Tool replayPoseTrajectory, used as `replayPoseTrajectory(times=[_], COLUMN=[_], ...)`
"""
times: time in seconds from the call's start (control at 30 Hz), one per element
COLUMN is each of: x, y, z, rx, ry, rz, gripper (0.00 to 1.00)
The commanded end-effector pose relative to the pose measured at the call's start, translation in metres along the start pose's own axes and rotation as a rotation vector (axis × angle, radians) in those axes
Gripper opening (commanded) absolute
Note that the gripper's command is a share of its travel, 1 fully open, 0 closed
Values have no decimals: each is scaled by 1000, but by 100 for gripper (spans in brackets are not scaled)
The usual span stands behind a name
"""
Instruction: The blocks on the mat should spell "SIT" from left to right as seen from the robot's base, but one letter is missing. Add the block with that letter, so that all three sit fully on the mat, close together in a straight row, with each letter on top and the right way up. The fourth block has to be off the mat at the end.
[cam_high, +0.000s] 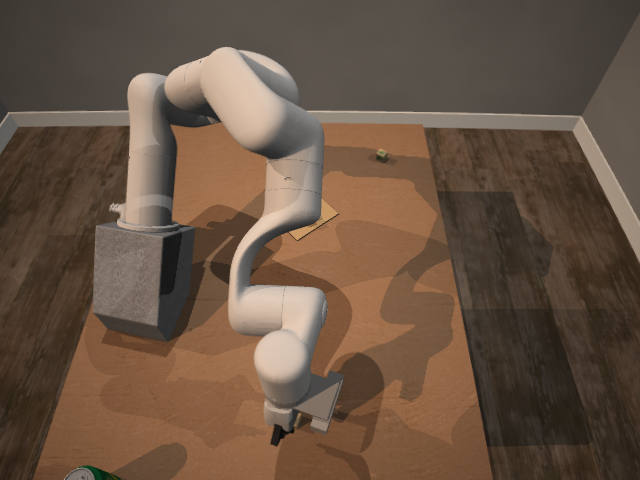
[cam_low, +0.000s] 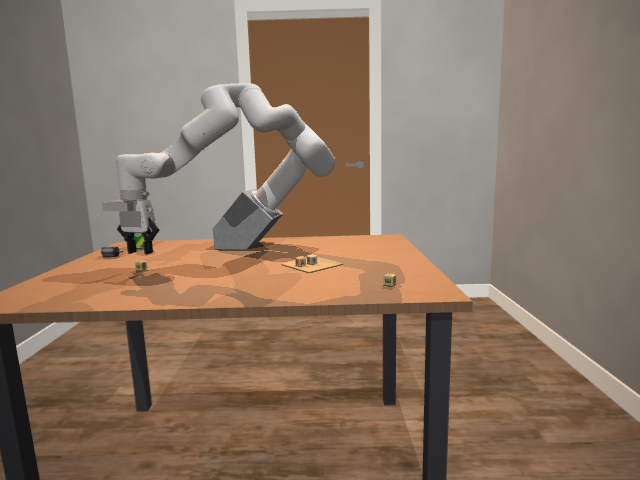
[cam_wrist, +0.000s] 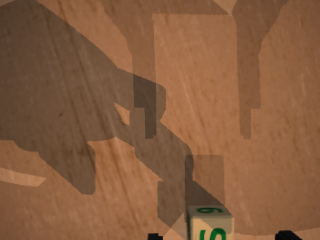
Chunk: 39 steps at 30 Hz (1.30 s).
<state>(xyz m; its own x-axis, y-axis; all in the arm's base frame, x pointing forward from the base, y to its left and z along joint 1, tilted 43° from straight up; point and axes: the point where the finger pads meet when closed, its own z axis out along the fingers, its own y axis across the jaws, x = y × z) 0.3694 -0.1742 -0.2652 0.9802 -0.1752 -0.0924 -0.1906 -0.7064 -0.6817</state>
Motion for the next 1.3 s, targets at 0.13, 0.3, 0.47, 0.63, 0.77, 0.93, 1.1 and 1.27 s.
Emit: replayPoseTrajectory(times=[0.13,0.3,0.47,0.63,0.77,0.93,1.1,1.27], x=[2,2,2,2,2,2,2,2], y=[2,2,2,2,2,2,2,2], z=[6,12,15,17,18,18,18,18], rx=[-5,-5,-5,-5,-5,-5,-5,-5], ry=[4,4,4,4,4,4,4,4], rz=[0,0,0,0,0,0,0,0], gripper=[64,64,64,64,64,64,64,64])
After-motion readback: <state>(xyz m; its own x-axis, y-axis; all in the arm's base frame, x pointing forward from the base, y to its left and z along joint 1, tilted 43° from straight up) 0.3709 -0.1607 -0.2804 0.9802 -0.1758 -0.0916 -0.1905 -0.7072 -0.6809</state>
